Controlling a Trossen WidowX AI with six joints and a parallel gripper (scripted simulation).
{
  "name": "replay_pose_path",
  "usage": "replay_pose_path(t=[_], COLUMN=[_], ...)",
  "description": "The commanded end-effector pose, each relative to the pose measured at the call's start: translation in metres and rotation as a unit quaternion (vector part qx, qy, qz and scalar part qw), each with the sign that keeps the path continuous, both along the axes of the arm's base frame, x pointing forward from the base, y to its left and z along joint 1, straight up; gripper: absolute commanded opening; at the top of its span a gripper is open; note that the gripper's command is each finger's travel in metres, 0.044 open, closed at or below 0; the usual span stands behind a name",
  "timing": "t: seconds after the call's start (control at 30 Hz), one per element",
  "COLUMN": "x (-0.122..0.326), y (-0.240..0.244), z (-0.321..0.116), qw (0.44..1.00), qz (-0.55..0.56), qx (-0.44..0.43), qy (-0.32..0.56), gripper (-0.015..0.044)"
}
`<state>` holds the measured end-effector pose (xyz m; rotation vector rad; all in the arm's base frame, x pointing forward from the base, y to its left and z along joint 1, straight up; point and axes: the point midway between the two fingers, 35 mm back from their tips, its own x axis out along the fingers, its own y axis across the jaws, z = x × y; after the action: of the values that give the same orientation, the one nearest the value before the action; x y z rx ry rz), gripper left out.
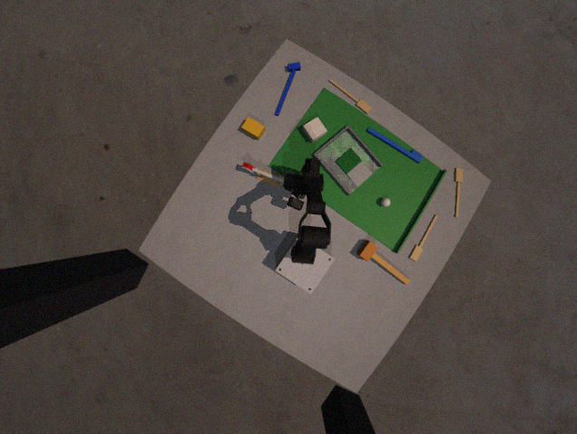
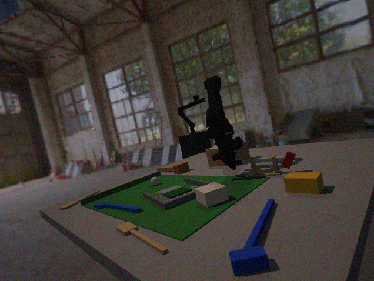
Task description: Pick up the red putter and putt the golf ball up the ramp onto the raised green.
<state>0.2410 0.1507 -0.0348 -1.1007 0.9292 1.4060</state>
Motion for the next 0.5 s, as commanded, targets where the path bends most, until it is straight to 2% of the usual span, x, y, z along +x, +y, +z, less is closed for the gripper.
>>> replay_pose_path(t=[0.0, 0.47], x=[0.001, -0.001], y=[0.001, -0.001], z=[0.006, 0.096], qw=[1.0, 1.0], qz=[0.0, 0.0], qx=[0.0, 0.0], qy=[-0.001, -0.001], gripper=[0.0, 0.0])
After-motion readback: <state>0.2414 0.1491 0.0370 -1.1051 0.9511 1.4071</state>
